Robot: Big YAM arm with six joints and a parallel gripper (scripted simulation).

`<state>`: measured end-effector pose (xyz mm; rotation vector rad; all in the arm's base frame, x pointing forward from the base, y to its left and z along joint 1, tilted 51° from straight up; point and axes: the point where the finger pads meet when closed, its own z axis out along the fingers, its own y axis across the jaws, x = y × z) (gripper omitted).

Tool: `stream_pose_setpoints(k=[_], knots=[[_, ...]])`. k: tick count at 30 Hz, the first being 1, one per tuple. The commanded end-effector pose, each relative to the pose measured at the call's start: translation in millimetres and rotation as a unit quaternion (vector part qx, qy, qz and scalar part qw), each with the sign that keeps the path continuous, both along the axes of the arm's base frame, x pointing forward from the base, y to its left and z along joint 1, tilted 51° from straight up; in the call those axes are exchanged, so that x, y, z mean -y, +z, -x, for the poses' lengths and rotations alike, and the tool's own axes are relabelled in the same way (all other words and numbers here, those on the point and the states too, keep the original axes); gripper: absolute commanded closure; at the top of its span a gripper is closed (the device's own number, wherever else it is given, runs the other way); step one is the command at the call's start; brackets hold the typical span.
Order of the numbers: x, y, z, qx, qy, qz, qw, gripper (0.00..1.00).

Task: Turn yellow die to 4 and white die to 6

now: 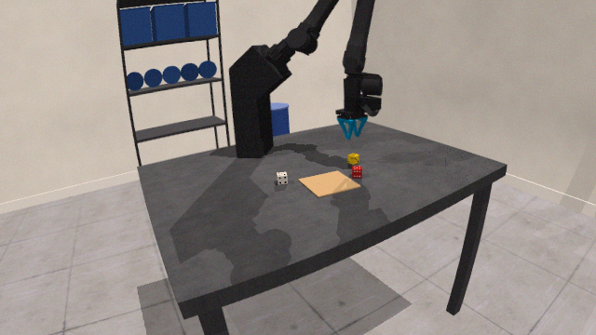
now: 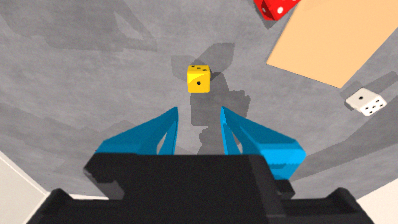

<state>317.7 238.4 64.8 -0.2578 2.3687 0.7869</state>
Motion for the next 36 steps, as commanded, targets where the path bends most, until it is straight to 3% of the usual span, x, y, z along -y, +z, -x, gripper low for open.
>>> stream_pose_setpoints(k=[1, 36], knots=[[-4.2, 3.6, -0.9, 0.011, 0.007, -0.003, 1.000, 0.56], [-10.2, -2.2, -5.1, 0.005, 0.003, -0.005, 1.000, 0.56]])
